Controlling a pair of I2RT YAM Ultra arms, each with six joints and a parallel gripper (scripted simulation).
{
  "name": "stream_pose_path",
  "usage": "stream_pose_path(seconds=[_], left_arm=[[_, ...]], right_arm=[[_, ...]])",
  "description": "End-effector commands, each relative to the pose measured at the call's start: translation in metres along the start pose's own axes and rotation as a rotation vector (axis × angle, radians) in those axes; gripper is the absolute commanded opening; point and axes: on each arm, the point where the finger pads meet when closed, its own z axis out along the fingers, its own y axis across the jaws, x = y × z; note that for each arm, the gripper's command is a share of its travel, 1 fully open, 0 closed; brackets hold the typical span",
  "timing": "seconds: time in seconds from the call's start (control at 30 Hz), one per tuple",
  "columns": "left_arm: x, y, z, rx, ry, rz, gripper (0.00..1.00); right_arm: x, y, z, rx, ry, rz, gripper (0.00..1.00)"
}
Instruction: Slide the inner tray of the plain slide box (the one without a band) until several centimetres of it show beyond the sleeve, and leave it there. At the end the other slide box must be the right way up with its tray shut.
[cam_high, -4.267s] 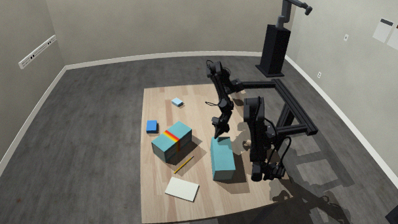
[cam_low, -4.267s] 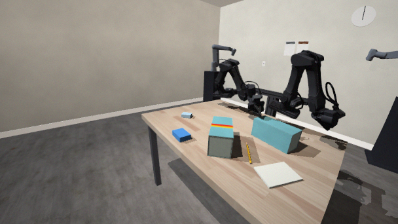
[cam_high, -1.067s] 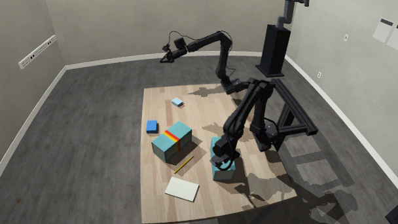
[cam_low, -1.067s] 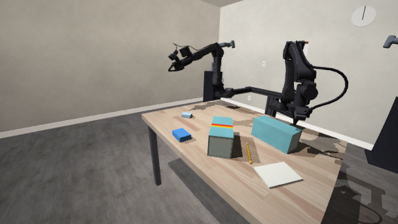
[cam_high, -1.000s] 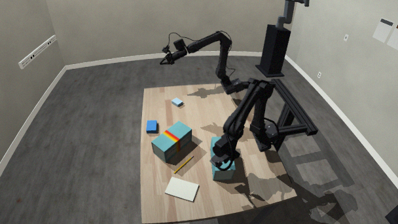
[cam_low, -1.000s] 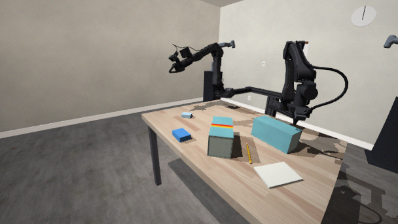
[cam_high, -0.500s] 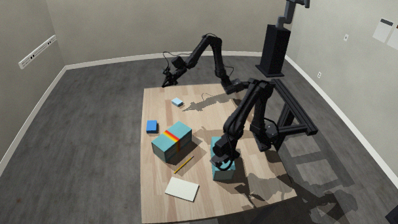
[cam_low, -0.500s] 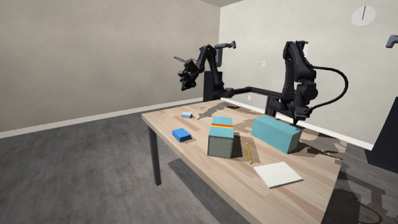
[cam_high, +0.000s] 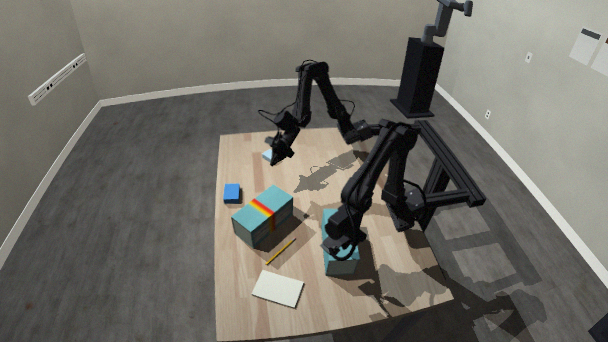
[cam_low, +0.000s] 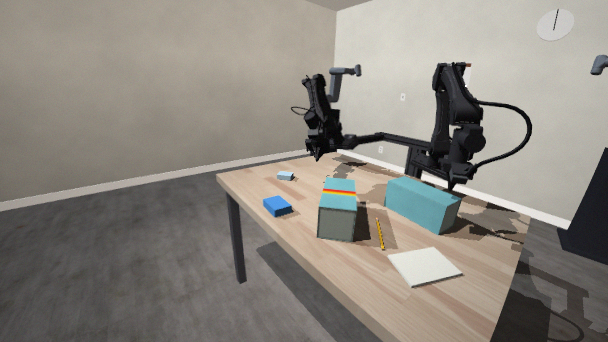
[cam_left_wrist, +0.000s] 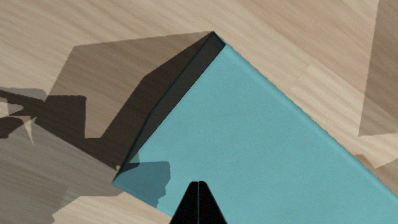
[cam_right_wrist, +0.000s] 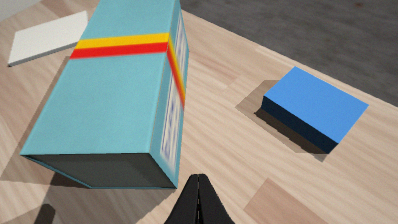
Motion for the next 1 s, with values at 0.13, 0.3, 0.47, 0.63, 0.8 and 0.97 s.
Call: stream_pose_path(seconds=[0.13, 0.3, 0.47, 0.63, 0.8, 0.97], left_arm=[[-0.011, -0.001, -0.013, 0.005, -0.059, 0.008, 0.01], [-0.011, -0.001, -0.013, 0.005, -0.059, 0.008, 0.01], [-0.011, -0.001, -0.013, 0.005, -0.059, 0.008, 0.01], [-0.011, -0.001, -0.013, 0.005, -0.059, 0.008, 0.01], [-0.011, -0.001, -0.013, 0.005, -0.059, 0.008, 0.01], [-0.011, -0.001, -0.013, 0.005, -0.059, 0.008, 0.01]], right_arm=[[0.01, 0.07, 0.015, -0.126, -0.064, -0.138, 0.01], [0.024, 0.134, 0.033, -0.235, -0.085, -0.219, 0.01], [0.059, 0.204, 0.05, -0.357, -0.061, -0.31, 0.01], [0.09, 0.257, 0.057, -0.443, -0.059, -0.379, 0.01], [0.107, 0.285, 0.062, -0.468, -0.065, -0.41, 0.01], [0.125, 0.304, 0.057, -0.521, -0.041, -0.429, 0.01]])
